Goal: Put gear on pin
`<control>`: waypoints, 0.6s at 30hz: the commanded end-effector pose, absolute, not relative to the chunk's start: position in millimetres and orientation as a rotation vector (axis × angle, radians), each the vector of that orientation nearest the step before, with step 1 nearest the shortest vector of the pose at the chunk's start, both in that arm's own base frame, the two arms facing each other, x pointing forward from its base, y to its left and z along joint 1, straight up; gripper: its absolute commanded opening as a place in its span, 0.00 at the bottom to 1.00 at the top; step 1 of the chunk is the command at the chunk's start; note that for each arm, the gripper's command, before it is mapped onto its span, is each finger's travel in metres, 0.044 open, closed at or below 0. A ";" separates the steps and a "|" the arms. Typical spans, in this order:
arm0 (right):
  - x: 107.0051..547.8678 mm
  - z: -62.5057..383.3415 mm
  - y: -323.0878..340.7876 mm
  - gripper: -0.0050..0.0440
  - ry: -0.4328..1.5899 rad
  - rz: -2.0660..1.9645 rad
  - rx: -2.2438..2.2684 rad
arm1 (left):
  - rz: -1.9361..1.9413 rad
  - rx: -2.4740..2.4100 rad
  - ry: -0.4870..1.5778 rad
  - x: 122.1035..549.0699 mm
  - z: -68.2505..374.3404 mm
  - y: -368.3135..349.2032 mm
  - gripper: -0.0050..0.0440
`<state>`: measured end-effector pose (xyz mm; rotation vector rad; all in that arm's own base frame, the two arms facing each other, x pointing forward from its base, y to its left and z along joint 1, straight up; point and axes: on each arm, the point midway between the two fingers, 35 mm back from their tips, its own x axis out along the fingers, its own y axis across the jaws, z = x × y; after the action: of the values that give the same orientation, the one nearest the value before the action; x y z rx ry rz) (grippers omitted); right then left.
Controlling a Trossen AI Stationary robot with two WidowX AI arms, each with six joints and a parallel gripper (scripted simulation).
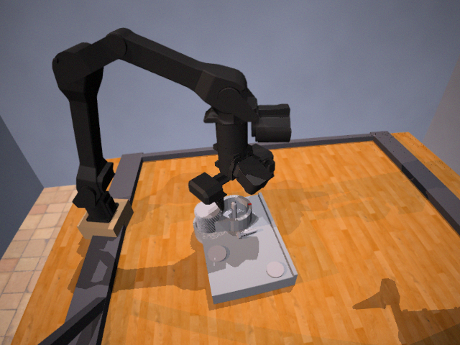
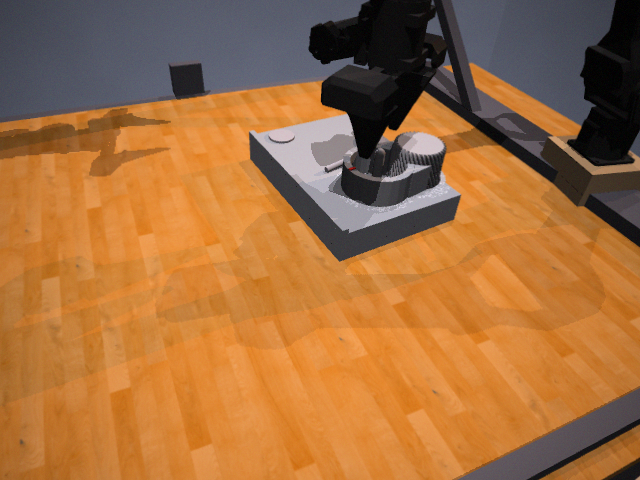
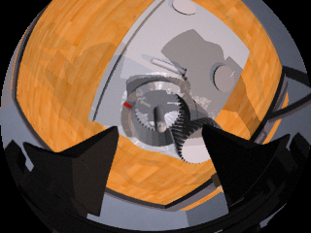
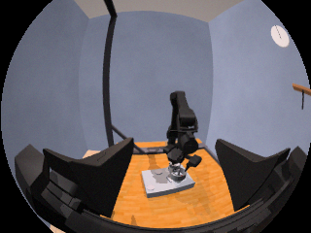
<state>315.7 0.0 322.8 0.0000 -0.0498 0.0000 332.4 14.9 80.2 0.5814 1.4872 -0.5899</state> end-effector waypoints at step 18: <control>314.0 331.8 0.0 0.92 -0.073 0.000 0.000 | -0.567 0.598 1.438 336.2 170.0 15.3 0.86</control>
<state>315.7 0.0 322.8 0.0000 -0.0498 0.0000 334.0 15.0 143.1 0.5825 1.4831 -0.5882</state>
